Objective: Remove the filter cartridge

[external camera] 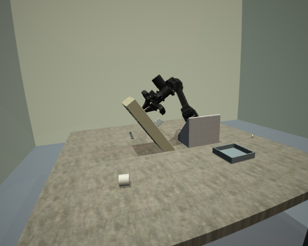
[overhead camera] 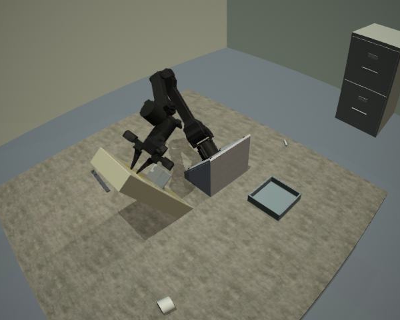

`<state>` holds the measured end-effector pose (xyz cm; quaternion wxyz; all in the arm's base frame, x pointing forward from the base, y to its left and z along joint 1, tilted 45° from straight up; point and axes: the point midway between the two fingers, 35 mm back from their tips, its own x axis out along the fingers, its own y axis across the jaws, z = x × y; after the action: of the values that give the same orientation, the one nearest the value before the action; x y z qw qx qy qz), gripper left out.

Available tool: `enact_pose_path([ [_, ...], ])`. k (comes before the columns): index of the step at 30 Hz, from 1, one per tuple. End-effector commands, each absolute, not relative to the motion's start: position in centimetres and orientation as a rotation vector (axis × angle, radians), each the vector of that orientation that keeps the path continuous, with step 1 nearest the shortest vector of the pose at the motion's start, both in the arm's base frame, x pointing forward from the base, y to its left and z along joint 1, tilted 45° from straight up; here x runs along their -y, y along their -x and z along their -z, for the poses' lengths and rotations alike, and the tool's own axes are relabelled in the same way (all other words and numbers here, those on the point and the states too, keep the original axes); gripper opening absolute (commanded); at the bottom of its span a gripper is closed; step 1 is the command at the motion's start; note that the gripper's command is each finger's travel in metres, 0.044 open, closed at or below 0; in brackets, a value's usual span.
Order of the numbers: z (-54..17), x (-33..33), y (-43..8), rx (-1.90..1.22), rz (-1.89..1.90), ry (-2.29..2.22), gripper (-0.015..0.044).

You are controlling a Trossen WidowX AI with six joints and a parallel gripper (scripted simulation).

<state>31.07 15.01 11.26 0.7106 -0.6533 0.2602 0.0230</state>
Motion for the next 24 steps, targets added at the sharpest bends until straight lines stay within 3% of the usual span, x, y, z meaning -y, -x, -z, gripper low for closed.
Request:
enact_pose_path([
  [1, -10.97, -14.84, -31.34, -0.581, -0.054, 1.455, 0.0091],
  [24, -10.72, -14.64, -31.89, -0.581, -0.054, 1.455, 0.0091],
])
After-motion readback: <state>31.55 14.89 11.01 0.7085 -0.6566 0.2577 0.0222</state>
